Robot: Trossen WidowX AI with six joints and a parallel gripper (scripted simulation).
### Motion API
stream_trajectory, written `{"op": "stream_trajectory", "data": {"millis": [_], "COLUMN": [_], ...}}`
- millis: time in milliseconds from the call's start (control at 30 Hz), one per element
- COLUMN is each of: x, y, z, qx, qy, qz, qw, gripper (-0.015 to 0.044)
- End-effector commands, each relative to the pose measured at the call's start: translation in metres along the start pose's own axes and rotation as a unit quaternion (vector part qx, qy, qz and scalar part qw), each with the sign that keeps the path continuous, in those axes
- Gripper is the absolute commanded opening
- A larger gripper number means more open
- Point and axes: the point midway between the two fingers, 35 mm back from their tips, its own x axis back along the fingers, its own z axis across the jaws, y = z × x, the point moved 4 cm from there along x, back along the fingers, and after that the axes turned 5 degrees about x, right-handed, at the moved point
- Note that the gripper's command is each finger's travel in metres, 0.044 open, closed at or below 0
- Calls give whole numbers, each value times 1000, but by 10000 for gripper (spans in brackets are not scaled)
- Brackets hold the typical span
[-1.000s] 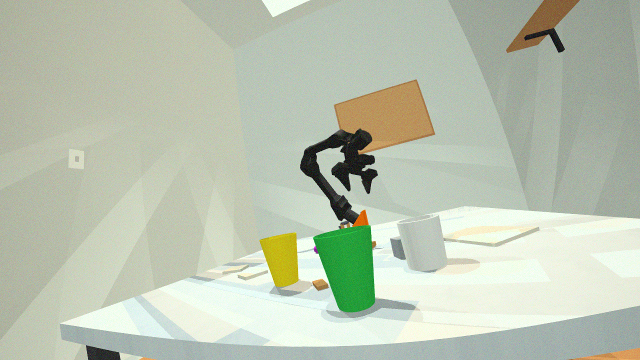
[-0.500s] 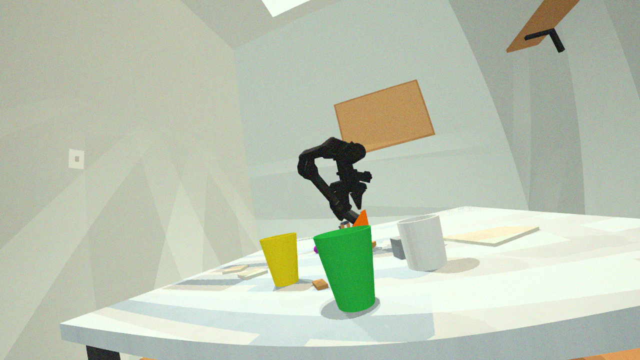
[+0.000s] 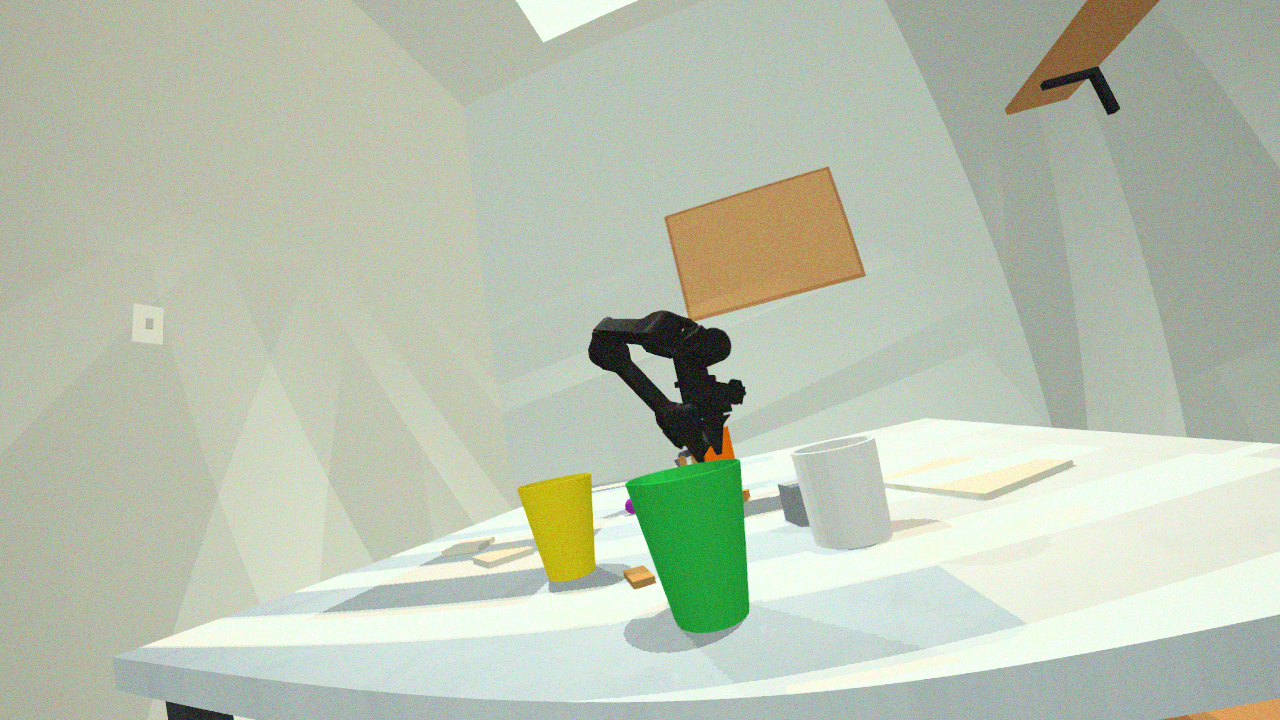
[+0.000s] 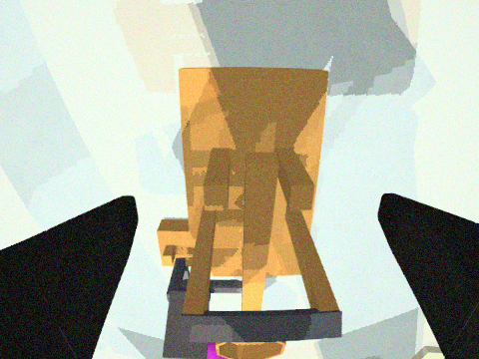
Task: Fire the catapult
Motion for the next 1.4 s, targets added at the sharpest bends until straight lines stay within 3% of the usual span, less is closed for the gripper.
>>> {"op": "stream_trajectory", "data": {"millis": [0, 1133, 1367], "x": [-5, -57, -53], "y": [1, 1, 2], "z": [-1, 0, 0], "qx": [1, 1, 0], "qy": [-6, -6, -5], "qz": [-2, -1, -2], "qw": [1000, 1000, 1000], "gripper": [440, 440, 256]}}
